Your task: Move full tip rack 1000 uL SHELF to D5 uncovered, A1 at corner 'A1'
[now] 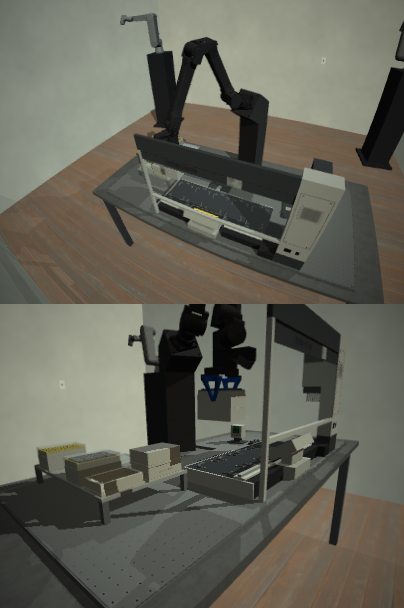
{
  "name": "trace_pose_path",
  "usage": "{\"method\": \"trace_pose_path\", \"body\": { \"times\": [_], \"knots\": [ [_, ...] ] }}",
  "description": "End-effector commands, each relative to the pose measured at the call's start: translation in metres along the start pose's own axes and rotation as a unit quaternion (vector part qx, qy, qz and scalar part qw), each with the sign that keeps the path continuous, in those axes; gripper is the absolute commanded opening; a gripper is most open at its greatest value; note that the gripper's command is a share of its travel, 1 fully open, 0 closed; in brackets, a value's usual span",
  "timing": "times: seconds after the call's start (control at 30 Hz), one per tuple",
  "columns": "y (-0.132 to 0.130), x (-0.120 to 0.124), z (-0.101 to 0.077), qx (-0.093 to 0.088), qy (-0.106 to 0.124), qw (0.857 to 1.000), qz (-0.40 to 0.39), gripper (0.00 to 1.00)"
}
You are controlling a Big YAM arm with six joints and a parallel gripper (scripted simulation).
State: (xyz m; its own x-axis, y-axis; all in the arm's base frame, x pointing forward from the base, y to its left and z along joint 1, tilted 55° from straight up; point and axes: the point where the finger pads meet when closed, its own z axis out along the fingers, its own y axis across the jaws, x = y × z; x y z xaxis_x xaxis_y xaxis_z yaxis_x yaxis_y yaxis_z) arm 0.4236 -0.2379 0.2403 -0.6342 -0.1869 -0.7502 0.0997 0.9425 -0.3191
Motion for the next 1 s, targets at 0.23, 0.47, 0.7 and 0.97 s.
{"method": "trace_pose_path", "body": {
  "times": [0.23, 0.47, 0.7, 0.97],
  "knots": [
    [-0.002, -0.017, 0.017, 0.003, -0.015, 1.0, 0.001, 0.0],
    [-0.002, -0.016, 0.027, 0.002, -0.014, 1.0, 0.002, 0.0],
    [-0.001, -0.015, 0.039, 0.002, -0.014, 1.0, 0.002, 0.0],
    [0.0, -0.015, 0.05, 0.001, -0.013, 1.0, 0.002, 0.0]
  ]
}}
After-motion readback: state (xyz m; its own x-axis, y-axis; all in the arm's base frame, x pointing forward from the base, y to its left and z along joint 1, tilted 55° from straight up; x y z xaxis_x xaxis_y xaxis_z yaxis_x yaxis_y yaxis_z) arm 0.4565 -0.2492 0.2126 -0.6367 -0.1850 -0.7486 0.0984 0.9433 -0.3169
